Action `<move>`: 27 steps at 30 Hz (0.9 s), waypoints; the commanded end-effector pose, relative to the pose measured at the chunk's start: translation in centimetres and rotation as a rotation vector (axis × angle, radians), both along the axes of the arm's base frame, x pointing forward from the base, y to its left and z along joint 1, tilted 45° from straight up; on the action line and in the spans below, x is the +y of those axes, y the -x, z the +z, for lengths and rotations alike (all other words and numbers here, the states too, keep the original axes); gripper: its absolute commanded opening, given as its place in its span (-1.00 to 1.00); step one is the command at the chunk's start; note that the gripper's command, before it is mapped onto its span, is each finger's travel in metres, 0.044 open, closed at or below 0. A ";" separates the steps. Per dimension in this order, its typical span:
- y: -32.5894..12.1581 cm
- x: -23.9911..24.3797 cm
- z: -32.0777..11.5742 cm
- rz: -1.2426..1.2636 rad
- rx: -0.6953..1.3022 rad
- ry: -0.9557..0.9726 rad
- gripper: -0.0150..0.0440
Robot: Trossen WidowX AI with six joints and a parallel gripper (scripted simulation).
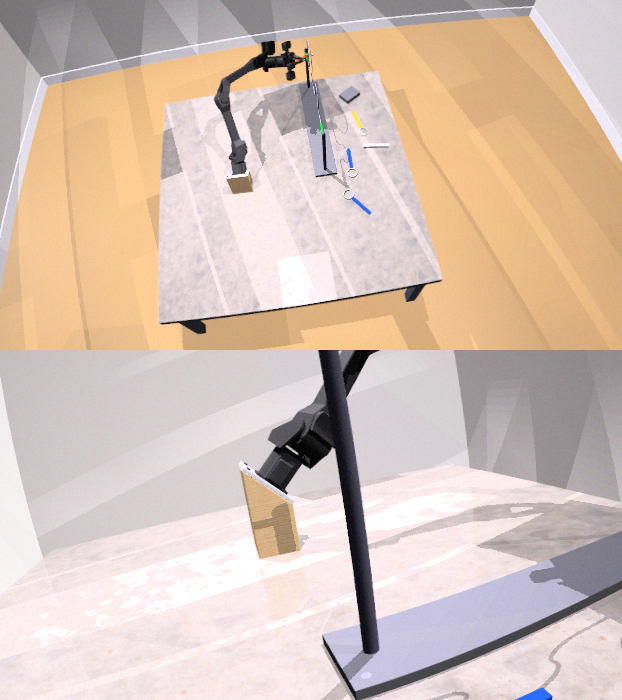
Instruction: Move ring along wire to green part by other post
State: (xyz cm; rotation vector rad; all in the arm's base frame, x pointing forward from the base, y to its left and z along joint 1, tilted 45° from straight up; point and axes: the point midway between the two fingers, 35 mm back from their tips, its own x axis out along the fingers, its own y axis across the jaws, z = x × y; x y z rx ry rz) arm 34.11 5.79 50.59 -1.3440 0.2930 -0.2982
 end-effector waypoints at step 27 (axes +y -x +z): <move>0.0 0.3 -0.5 0.016 0.009 -0.308 -1.00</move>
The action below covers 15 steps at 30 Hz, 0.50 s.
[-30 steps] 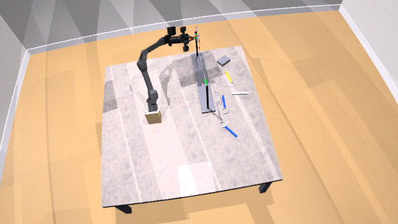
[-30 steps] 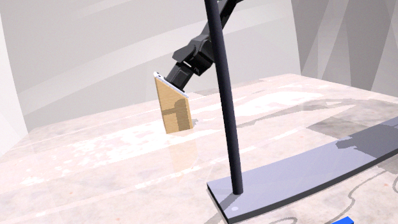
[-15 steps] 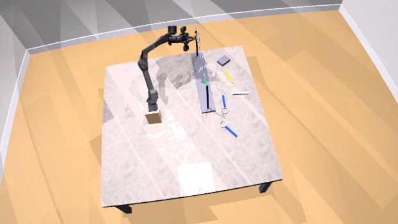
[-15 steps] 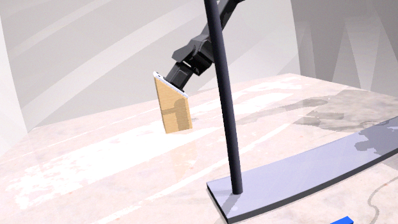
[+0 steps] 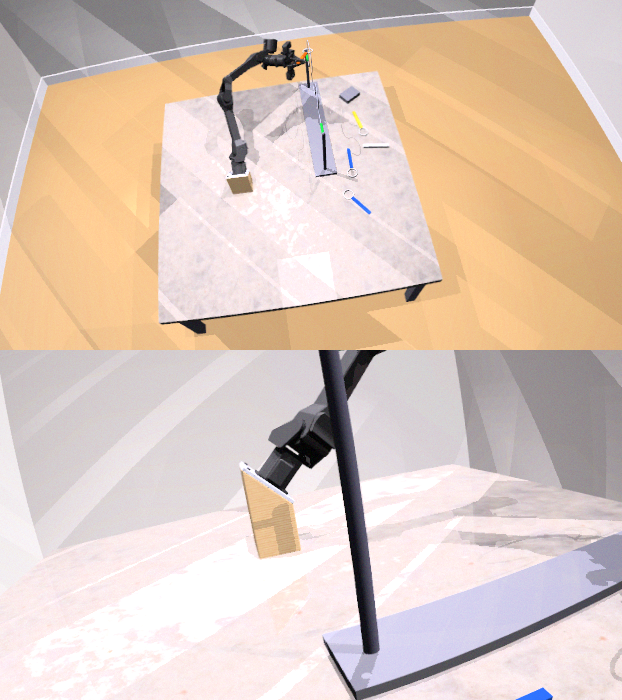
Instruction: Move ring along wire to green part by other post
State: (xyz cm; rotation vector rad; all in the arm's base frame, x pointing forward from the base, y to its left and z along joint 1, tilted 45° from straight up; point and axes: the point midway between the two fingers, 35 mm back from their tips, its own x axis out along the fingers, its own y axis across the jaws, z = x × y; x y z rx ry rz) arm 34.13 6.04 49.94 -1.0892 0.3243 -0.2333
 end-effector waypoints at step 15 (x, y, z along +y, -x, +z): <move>0.0 0.4 -0.3 0.013 0.006 -0.217 -1.00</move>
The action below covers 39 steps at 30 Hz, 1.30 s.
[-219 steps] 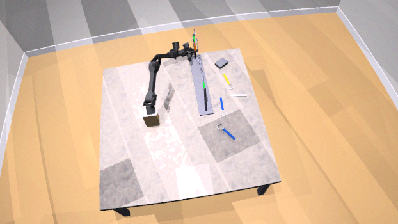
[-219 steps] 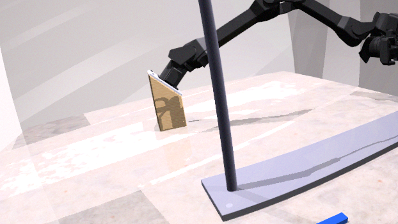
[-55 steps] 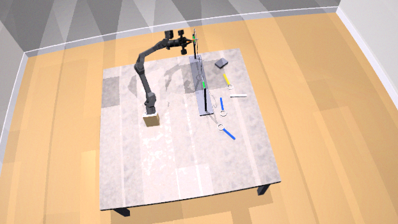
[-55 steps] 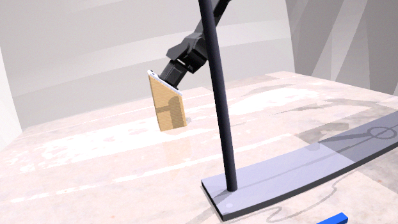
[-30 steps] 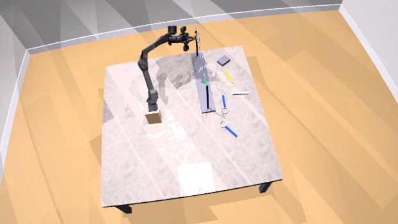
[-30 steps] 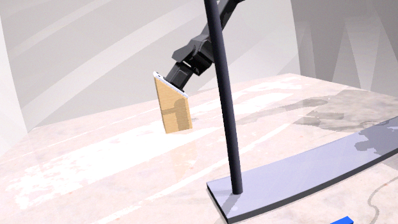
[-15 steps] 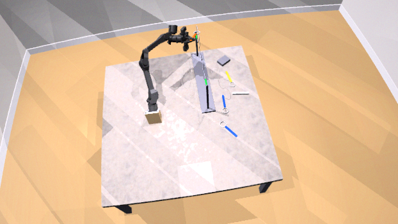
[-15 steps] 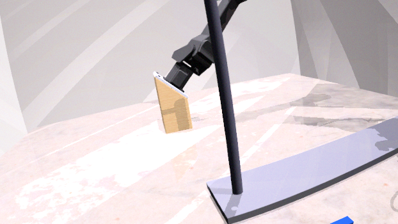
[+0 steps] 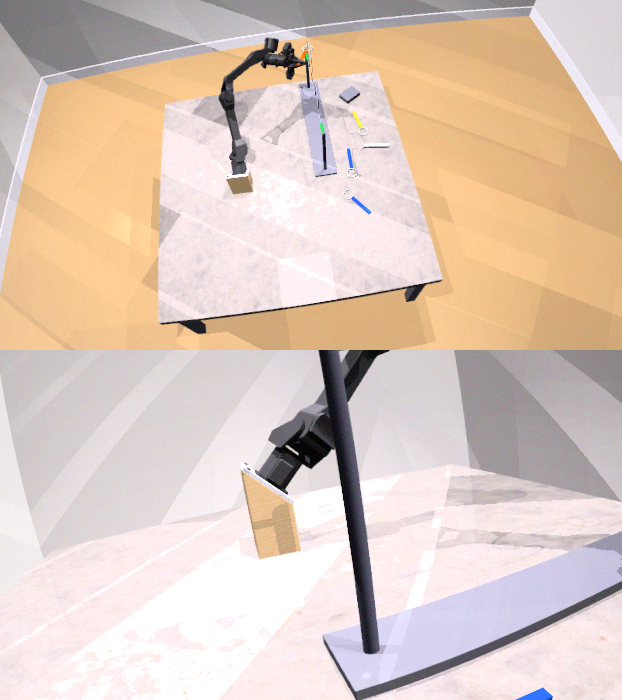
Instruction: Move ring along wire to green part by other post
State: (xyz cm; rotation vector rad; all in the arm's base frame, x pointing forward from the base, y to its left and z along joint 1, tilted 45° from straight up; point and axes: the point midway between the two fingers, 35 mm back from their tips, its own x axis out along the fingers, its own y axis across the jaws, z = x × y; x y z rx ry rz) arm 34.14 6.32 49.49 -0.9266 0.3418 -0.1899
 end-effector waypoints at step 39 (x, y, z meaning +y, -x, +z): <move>0.0 1.3 -0.8 0.036 0.026 -0.534 -1.00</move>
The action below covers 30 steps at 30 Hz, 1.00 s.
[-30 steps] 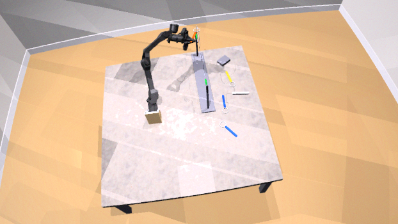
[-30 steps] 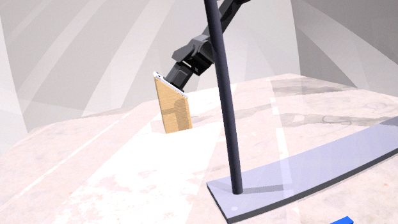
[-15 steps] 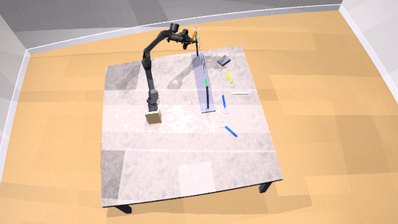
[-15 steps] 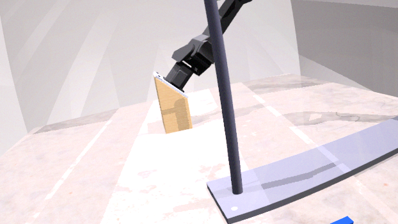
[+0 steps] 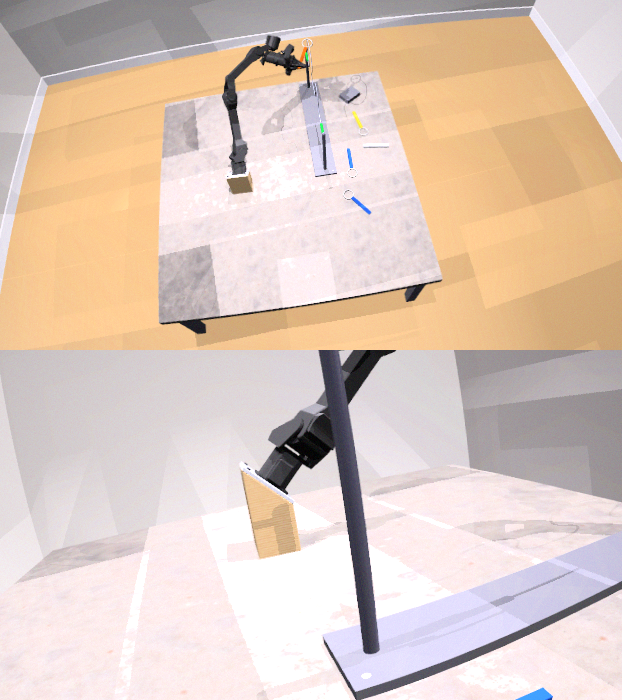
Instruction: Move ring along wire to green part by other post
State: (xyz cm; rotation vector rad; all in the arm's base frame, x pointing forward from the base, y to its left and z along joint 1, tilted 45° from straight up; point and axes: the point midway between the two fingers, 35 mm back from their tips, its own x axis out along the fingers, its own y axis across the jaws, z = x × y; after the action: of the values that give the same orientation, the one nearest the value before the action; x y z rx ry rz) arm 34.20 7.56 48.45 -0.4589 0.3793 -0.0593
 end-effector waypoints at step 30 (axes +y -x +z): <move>0.1 1.3 -0.1 0.034 0.015 -0.429 -1.00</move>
State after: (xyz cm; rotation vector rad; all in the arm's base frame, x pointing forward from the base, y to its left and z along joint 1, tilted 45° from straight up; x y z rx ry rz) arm 34.12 8.72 48.38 -0.0896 0.3856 0.0446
